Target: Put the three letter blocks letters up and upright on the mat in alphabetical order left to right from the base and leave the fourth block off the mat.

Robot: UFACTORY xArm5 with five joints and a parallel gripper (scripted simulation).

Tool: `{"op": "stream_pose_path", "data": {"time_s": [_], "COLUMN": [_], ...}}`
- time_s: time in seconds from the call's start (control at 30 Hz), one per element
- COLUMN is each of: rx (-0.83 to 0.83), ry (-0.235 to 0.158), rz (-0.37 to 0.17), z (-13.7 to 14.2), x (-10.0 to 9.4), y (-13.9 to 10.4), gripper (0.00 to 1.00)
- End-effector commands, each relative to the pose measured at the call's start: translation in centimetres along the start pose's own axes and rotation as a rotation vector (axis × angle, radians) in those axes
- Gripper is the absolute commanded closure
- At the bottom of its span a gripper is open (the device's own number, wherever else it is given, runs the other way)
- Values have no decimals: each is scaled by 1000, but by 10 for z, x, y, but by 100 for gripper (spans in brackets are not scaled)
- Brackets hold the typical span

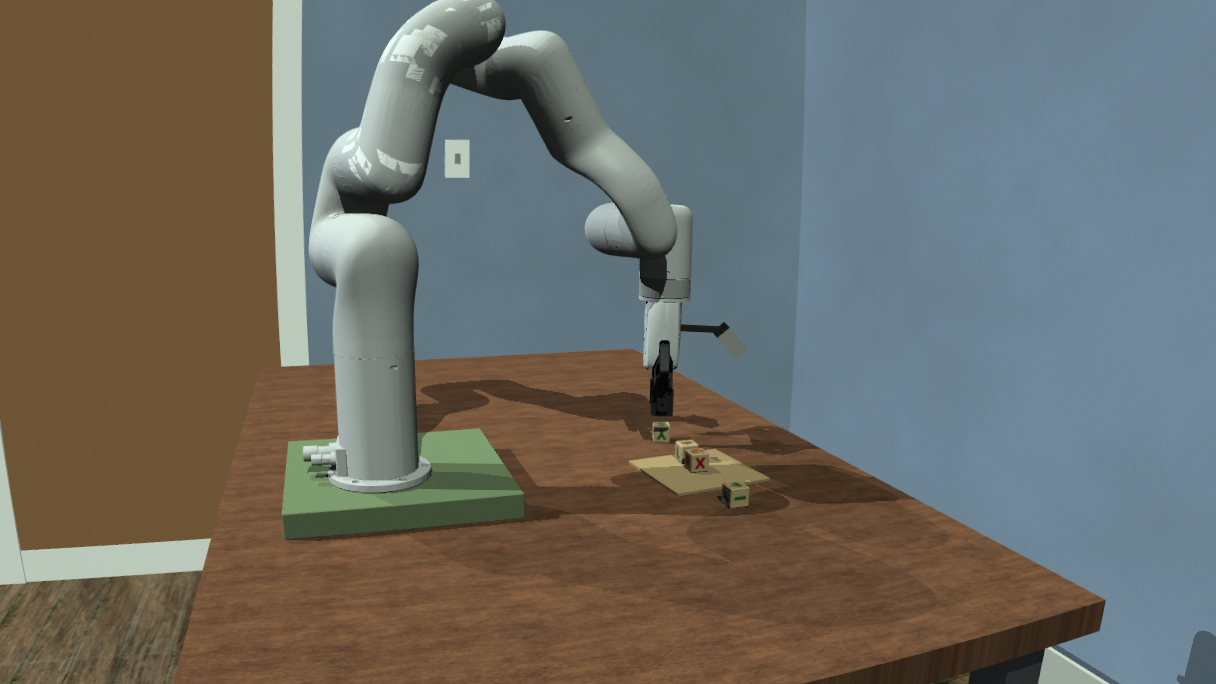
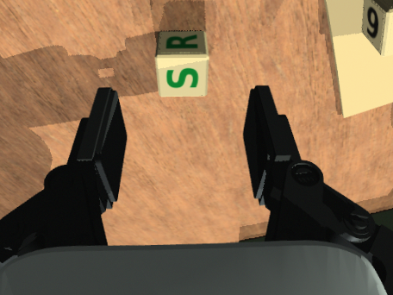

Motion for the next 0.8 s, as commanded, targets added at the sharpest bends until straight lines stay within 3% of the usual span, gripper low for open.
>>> {"op": "stream_pose_path", "data": {"time_s": [0.0, 0.77], "rx": [0, 0], "ry": [3, 3], "rz": [2, 2], "z": [-1, -1], "x": [3, 13], "y": [1, 1], "gripper": [37, 37]}}
Point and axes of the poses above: the point where the finger pads meet when closed, its own x axis out along the fingers, its own z axis across the jaws, y = z × x, the point moved 10 cm from there along -x, back along the fingers, and after that the axes turned 11 degrees about x, right-handed, at the moved point
